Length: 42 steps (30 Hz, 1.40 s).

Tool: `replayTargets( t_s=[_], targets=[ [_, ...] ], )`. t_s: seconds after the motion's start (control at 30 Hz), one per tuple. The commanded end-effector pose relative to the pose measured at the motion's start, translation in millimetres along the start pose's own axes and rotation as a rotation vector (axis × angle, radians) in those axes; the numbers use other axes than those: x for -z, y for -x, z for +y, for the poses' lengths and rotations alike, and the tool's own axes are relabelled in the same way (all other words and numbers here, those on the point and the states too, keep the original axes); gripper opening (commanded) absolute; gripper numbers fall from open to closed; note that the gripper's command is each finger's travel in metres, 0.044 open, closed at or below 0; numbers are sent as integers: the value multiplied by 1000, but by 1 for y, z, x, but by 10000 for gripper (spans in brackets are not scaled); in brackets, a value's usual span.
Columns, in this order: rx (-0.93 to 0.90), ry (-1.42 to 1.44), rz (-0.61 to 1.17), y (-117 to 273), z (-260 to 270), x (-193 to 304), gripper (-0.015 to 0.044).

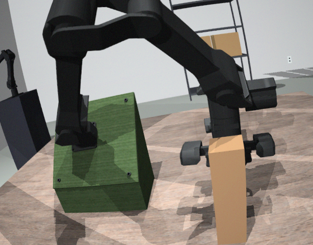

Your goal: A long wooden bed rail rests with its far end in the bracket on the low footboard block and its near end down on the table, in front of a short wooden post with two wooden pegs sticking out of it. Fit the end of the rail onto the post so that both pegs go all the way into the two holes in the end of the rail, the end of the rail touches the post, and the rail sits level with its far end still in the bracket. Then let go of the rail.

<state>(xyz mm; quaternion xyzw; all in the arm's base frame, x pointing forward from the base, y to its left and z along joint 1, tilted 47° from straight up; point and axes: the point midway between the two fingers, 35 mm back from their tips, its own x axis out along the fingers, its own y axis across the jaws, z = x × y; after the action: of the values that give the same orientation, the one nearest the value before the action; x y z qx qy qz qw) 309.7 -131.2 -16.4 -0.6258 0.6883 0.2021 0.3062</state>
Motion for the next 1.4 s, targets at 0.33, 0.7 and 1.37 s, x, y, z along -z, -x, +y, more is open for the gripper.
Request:
replayTargets(
  t_s=[0.33, 0.7, 1.37],
  targets=[
    [11, 1, -5, 11, -3, -1, 0],
    [11, 1, -6, 17, -3, -1, 0],
    [11, 1, -6, 27, -4, -1, 0]
  ],
)
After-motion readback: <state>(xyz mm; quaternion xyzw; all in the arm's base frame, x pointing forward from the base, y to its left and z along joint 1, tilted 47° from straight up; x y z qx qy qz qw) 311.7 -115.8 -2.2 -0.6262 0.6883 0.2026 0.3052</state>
